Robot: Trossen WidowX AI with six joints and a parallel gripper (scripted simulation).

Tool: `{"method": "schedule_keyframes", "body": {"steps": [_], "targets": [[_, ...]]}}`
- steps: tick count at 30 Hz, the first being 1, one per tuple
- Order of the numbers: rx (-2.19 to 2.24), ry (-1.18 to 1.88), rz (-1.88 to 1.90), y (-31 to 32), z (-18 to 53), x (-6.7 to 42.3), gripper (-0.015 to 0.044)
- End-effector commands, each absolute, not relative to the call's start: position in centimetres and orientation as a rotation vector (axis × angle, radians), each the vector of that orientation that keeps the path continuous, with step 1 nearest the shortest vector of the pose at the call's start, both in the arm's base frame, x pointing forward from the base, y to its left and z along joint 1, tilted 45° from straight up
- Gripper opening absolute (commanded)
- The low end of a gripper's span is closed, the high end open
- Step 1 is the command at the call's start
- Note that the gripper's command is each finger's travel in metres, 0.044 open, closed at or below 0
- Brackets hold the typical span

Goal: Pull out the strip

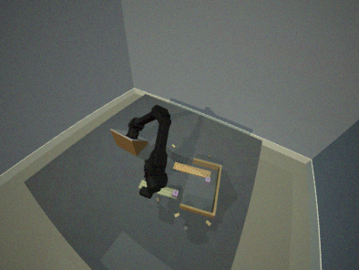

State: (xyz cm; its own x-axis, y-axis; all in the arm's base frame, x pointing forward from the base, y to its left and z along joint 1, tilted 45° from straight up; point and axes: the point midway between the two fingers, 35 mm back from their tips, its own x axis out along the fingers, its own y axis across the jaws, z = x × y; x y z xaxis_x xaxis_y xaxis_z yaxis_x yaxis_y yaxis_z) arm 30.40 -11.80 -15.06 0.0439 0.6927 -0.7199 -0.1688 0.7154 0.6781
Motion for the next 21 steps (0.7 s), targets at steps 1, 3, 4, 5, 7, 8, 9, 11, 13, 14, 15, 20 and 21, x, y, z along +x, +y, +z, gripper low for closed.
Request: {"method": "schedule_keyframes", "body": {"steps": [1,3,4,5,7,8,9,11,13,14,15,20,21], "targets": [[0.486,1.382,0.701,-11.6,-14.7,31.9,0.044],[0.486,1.382,0.701,-11.6,-14.5,32.6,0.044],[0.486,1.382,0.701,-11.6,-14.4,33.0,0.044],[0.486,1.382,0.701,-11.6,-14.3,33.3,0.044],[0.486,1.381,0.702,-11.6,-14.1,34.0,0.044],[0.486,1.381,0.702,-11.6,-14.0,34.3,0.044],[0.486,1.381,0.702,-11.6,-13.9,34.7,0.044],[0.486,1.381,0.702,-11.6,-13.7,35.4,0.044],[0.486,1.38,0.702,-11.6,-13.5,36.0,0.044],[0.486,1.38,0.702,-11.6,-13.4,36.4,0.044],[0.486,1.38,0.702,-11.6,-13.3,36.7,0.044],[0.486,1.379,0.702,-11.5,-12.8,38.5,0.044],[0.486,1.379,0.702,-11.5,-12.7,38.8,0.044]]}}
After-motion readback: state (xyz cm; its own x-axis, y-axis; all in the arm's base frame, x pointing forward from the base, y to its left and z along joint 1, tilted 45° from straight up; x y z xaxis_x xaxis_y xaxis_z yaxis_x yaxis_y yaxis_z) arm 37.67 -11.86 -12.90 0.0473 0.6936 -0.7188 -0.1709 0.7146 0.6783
